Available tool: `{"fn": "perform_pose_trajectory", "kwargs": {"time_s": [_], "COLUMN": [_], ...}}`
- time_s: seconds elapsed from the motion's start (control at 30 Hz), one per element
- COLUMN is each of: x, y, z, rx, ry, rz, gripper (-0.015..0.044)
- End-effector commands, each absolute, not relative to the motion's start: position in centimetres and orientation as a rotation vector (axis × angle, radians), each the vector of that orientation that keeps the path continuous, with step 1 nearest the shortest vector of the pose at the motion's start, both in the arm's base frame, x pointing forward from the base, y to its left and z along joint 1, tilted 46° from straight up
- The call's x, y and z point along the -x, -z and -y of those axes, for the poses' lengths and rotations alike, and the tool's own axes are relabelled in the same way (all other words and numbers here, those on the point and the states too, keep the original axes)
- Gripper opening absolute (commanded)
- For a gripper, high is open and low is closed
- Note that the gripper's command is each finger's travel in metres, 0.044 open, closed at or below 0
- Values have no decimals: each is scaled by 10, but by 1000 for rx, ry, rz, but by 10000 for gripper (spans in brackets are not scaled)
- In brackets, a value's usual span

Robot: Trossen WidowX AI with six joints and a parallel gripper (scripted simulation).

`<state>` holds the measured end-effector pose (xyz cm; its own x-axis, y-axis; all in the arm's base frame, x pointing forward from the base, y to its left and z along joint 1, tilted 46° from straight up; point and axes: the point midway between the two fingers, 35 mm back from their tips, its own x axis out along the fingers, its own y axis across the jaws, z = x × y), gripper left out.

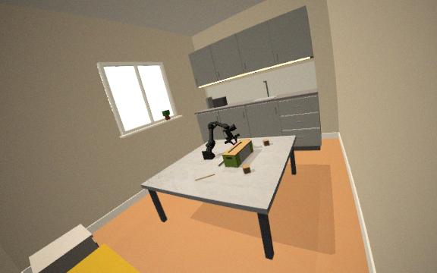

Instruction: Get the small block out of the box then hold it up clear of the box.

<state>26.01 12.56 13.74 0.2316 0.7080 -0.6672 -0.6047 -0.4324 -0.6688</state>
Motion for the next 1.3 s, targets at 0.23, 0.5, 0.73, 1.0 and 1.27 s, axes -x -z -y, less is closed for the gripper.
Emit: {"fn": "perform_pose_trajectory", "kwargs": {"time_s": [0.23, 0.5, 0.73, 1.0, 1.27], "x": [-257, -255, -252, -250, -247], "y": [-137, -137, -137, -138, -140], "z": [-115, -108, -102, -96, -89], "rx": [983, 697, 443, 152, -142], "ry": [-1411, -1332, -1244, -1124, -983], "rz": [-224, -444, -624, -814, -987], "gripper": [0, 0, 0, 0, 0]}}
